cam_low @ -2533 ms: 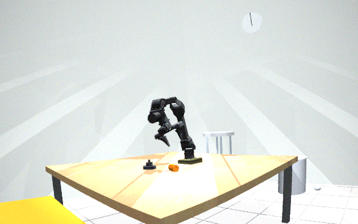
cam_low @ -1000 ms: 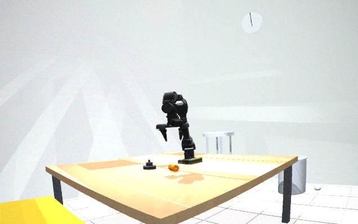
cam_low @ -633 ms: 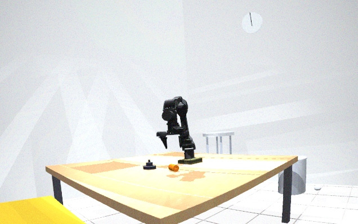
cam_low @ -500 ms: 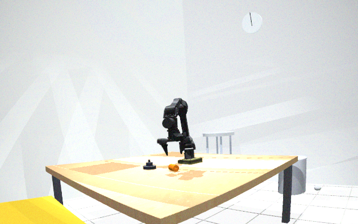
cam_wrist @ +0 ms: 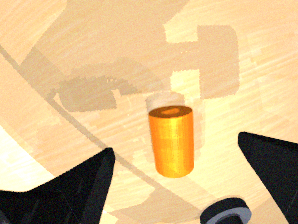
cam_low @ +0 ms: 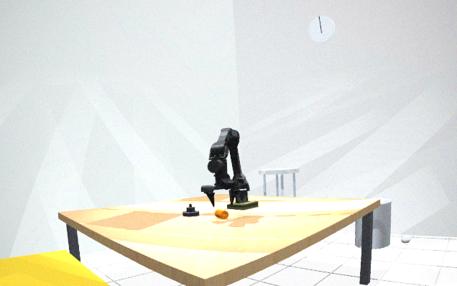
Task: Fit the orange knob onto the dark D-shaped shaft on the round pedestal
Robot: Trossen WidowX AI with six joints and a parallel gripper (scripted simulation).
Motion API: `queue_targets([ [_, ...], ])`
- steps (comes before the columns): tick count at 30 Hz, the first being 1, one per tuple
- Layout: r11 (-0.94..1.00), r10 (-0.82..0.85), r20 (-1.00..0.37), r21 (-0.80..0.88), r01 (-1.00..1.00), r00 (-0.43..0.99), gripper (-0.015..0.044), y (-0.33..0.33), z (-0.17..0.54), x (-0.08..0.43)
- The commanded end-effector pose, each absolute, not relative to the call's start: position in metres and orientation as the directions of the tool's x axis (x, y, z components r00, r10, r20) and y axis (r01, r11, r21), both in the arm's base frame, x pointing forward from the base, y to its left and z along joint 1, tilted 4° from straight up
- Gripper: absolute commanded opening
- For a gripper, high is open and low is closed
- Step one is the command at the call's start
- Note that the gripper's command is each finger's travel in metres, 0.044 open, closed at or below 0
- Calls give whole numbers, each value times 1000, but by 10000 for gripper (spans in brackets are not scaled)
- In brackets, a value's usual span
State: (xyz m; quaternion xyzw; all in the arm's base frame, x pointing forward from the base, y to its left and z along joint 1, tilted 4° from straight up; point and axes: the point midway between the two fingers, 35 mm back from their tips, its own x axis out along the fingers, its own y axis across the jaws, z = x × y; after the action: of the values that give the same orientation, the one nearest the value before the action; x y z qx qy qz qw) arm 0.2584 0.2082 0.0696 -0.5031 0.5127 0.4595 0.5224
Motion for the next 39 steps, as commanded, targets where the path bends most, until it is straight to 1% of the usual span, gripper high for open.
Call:
queue_targets([
  [1, 65, -40, -998, -57, -996, 55, 440, 207, 63, 259],
  [29, 65, -41, -998, -57, -996, 55, 440, 205, 20, 261],
  [36, 65, -41, -998, -57, -996, 55, 256, 205, 20, 261],
  [37, 65, -41, -998, -57, -996, 55, 240, 205, 20, 261],
  [39, 65, -41, -998, -57, -996, 55, 240, 205, 20, 261],
])
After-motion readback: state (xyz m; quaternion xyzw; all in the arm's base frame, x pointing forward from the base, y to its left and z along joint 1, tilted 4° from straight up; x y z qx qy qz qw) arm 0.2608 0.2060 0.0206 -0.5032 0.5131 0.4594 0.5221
